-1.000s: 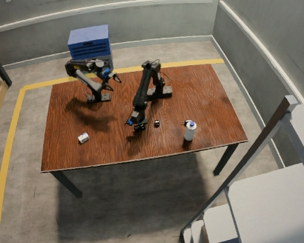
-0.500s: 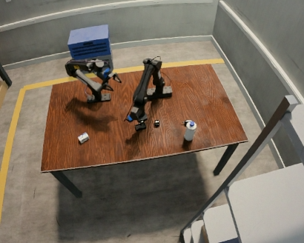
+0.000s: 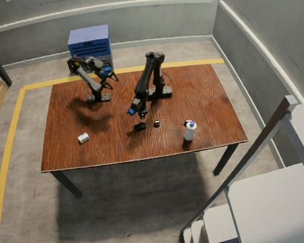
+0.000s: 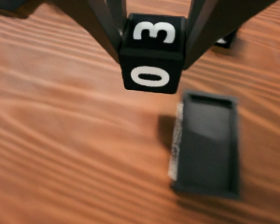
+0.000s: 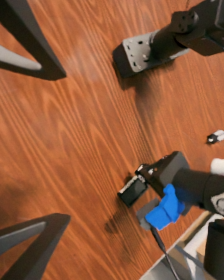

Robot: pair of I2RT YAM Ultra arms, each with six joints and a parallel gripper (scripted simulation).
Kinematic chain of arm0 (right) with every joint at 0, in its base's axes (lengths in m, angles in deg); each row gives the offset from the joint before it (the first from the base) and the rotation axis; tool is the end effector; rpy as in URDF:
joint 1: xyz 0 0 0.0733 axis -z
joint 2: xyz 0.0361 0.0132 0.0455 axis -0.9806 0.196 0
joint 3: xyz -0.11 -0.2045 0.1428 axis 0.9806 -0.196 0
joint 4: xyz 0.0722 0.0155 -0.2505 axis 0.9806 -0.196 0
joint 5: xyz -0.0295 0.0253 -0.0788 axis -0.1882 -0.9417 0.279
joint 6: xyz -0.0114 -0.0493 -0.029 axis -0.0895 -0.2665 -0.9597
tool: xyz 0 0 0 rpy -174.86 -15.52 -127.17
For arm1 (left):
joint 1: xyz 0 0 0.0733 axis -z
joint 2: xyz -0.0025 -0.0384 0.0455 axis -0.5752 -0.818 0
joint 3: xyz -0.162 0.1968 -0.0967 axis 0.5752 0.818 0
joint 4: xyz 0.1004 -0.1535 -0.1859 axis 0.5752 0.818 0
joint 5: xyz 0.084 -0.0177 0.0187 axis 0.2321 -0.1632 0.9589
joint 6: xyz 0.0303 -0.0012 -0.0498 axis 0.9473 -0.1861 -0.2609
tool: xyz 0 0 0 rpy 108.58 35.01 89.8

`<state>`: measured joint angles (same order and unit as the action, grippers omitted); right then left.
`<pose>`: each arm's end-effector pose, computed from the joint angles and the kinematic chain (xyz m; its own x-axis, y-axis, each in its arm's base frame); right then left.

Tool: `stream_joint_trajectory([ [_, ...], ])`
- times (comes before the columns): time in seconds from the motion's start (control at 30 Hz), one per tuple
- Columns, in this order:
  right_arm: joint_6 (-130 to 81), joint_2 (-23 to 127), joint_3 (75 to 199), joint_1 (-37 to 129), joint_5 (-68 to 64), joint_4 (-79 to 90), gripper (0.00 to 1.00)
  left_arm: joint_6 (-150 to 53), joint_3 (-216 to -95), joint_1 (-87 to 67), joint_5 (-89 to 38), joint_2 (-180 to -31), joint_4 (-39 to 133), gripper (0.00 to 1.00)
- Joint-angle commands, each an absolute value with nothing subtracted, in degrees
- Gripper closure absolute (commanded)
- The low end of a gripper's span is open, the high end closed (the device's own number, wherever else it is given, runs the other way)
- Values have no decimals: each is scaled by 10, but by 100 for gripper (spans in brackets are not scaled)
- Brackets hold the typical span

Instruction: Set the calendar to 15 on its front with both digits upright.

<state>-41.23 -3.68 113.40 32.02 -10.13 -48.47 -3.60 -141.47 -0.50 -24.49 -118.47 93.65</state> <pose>0.0525 0.0702 0.3191 -0.1691 -0.5806 -0.7965 -0.9102 0.4019 -0.0997 0.2362 -0.1631 0.1642 -0.2079 0.9767 -0.0528 0.9778 0.2090 0.0169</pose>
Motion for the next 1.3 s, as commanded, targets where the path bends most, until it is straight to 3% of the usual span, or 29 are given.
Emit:
stream_joint_trajectory([
  [0.0, -468, -11, 1168, 355, -166, -544, 0, -62, -1364, 15, -245, -1140, 907, 74],
  [0.23, -521, 22, 1204, 465, -224, -580, 0, -85, -1258, 64, -233, -1090, 887, 74],
  [0.5, -542, 30, 1207, 495, -243, -582, 0, -76, -1236, 77, -232, -1078, 893, 74],
  [0.87, -545, 31, 1207, 497, -246, -584, 0, 185, -1237, 84, -224, -1079, 887, 74],
  [1.27, -546, 31, 1207, 498, -247, -584, 0, 290, -1234, 77, -233, -1076, 886, 74],
])
